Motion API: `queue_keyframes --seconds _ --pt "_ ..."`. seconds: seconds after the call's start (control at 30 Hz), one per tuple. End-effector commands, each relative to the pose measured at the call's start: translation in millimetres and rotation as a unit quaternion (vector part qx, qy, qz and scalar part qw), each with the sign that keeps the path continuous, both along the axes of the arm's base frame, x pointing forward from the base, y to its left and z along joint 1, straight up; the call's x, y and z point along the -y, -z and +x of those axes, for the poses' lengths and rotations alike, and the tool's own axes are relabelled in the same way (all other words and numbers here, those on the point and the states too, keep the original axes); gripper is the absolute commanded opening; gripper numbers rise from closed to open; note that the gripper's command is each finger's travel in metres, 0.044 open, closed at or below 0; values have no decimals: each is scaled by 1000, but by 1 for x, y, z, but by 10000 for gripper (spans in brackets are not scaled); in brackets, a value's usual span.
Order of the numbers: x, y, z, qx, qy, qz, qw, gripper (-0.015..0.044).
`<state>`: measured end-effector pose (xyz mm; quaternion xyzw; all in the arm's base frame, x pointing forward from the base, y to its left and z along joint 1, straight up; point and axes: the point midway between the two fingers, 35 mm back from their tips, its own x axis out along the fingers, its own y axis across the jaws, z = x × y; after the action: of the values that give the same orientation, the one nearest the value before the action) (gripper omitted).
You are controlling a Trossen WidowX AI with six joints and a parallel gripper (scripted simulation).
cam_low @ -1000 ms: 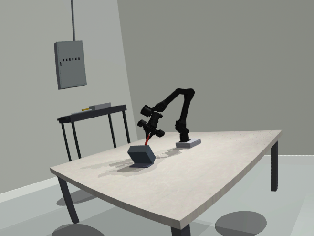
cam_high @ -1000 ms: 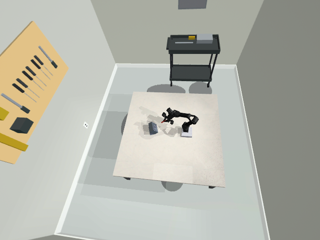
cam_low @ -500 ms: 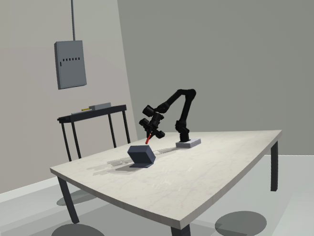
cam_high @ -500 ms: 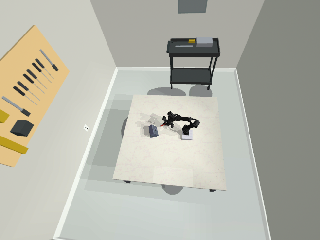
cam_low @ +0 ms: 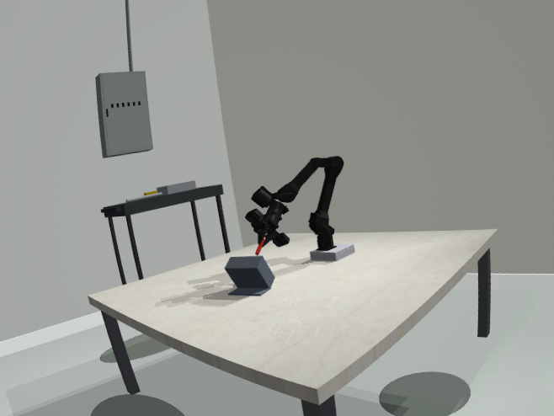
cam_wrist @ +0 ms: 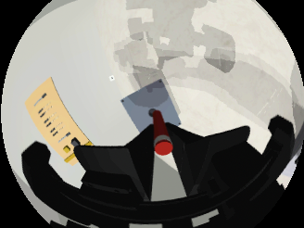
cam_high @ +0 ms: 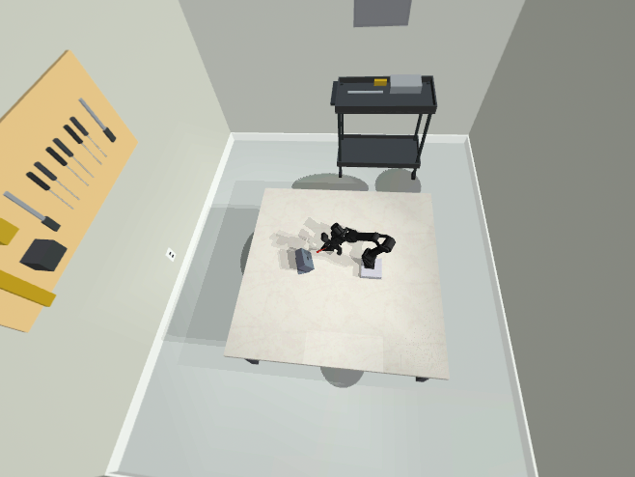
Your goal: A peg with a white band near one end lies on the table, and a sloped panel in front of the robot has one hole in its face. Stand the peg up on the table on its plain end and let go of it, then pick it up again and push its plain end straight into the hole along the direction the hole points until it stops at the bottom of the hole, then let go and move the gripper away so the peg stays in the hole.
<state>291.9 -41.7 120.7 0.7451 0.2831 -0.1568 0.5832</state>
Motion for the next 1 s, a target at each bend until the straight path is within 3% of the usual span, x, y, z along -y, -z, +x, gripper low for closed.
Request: queue_keyframes --seconds 0.0,0.97 --pt "-2 3 4 3 -2 -3 1000 0" --pt "-21 16 30 40 -34 -18 998 0"
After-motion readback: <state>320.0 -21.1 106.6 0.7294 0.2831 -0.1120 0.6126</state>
